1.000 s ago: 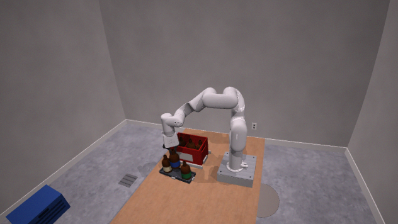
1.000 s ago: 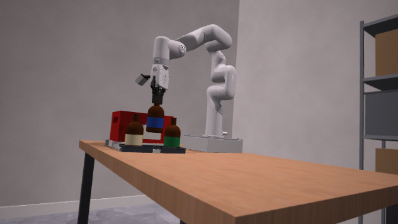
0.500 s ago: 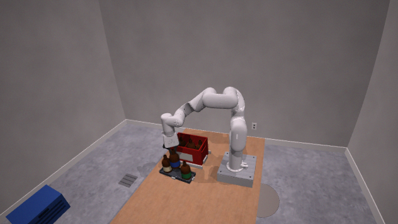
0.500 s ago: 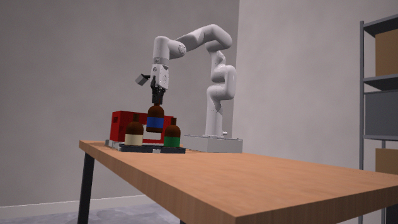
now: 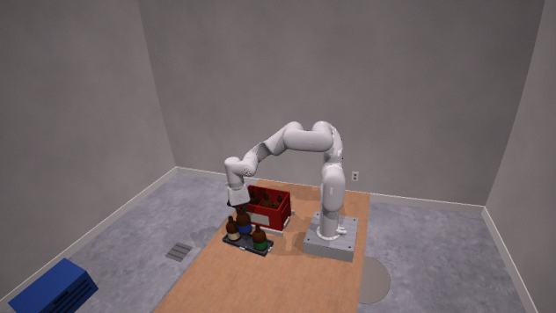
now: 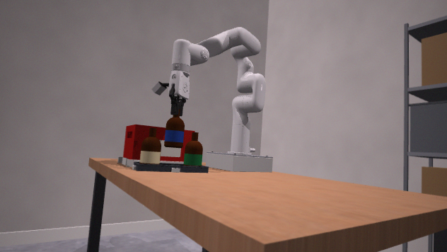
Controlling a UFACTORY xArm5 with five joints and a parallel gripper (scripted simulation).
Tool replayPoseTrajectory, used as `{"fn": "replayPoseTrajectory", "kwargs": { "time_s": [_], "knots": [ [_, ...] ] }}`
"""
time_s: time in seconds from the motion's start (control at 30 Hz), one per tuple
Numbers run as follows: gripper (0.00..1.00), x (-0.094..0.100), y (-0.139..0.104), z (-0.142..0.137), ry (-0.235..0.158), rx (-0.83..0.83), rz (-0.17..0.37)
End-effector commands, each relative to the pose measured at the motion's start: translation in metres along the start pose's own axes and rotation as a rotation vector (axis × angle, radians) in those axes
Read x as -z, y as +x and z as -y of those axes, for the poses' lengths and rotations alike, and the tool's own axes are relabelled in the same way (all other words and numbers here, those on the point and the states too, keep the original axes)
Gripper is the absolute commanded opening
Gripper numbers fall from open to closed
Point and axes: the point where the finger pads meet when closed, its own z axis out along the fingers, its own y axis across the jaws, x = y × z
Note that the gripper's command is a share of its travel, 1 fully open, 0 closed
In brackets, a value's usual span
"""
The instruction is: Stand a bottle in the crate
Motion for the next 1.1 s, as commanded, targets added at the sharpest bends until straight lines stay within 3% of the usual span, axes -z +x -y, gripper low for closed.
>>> {"fn": "replayPoseTrajectory", "kwargs": {
  "time_s": [0.0,1.07],
  "knots": [
    [0.0,0.006,0.0,0.001,0.004,0.0,-0.002],
    [0.0,0.034,0.001,0.001,0.004,0.0,-0.002]
  ]
}}
